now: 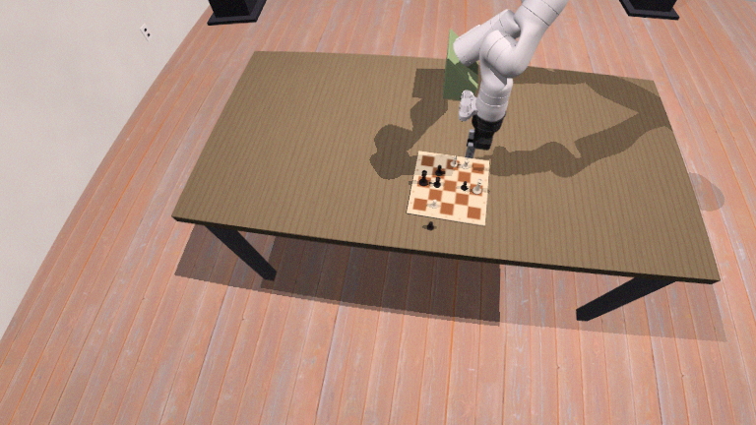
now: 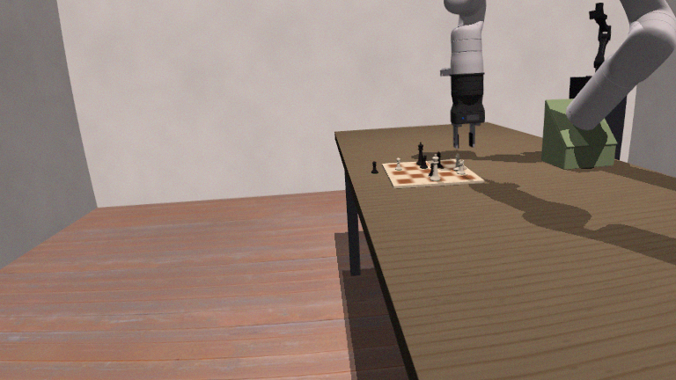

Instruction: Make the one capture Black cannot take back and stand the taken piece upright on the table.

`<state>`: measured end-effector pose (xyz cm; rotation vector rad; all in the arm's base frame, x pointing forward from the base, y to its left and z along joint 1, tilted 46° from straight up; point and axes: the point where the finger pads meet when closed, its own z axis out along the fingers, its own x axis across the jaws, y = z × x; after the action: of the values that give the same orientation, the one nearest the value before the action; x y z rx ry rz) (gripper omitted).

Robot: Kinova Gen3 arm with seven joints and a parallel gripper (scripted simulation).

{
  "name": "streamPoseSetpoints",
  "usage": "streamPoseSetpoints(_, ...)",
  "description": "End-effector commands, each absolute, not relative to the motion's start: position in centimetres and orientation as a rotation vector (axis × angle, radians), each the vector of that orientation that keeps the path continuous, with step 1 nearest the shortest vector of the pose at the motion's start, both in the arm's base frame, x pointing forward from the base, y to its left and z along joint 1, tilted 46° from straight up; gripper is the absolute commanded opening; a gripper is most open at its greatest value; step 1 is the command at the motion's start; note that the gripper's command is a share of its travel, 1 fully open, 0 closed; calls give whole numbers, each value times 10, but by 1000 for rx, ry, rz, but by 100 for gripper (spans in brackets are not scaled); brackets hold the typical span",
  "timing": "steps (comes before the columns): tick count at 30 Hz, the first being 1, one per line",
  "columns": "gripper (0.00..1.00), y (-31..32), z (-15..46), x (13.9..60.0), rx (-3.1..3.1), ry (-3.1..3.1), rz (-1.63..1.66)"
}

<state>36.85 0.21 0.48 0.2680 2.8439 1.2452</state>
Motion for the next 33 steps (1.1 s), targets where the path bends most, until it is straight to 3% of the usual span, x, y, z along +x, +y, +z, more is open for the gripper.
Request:
streamPoseSetpoints(1,73,-10,12,372,273,2835,1220)
streamPoseSetpoints(11,73,-23,25,370,273,2835,1220)
streamPoseSetpoints(12,100,-23,25,370,273,2835,1220)
streamPoseSetpoints(33,100,-23,25,370,273,2835,1220)
